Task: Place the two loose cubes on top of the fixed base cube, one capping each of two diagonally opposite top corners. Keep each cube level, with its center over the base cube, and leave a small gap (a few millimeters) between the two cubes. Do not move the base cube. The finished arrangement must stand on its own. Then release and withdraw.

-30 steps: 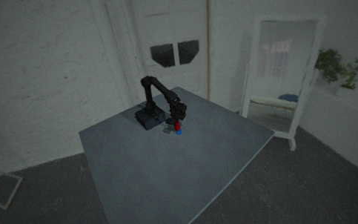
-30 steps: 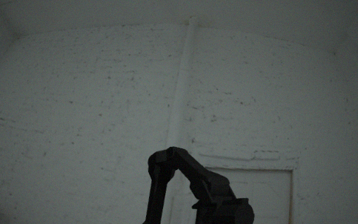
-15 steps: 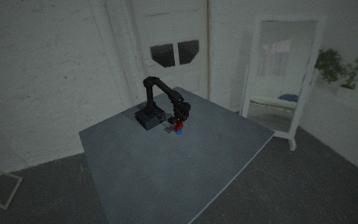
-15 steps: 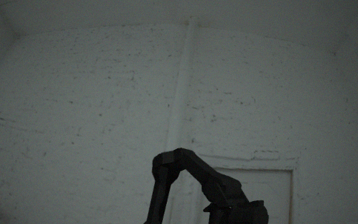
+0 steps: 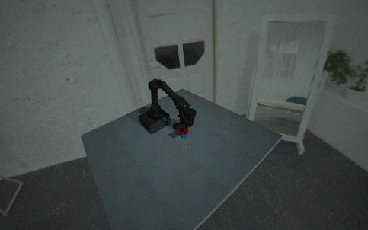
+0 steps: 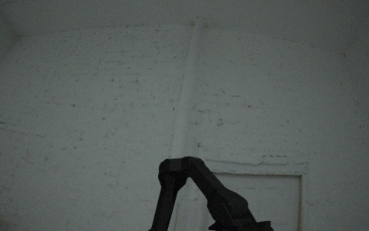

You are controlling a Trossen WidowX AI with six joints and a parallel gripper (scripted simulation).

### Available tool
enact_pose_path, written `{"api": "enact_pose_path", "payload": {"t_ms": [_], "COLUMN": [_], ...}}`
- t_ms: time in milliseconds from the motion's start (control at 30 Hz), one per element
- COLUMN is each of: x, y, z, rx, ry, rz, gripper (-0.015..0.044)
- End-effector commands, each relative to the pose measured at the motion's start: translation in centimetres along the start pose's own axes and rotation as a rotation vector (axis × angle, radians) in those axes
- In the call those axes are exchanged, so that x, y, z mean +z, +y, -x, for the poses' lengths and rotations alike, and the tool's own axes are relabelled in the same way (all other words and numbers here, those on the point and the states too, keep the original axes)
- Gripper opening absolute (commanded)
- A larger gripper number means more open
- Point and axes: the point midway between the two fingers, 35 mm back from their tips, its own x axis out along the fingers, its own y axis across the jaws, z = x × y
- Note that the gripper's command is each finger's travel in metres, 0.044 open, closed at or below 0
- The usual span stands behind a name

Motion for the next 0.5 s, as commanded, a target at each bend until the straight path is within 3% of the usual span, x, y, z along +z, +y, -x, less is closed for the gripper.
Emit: {"api": "enact_pose_path", "payload": {"t_ms": [0,467], "x": [0.0,0.2], "y": [-0.1,-0.1], "z": [-0.2,-2.7], "rx": [-0.005,0.004], "ry": [-0.002,0.004], "rz": [0.004,-0.013], "gripper": [0.0105,0.0105]}}
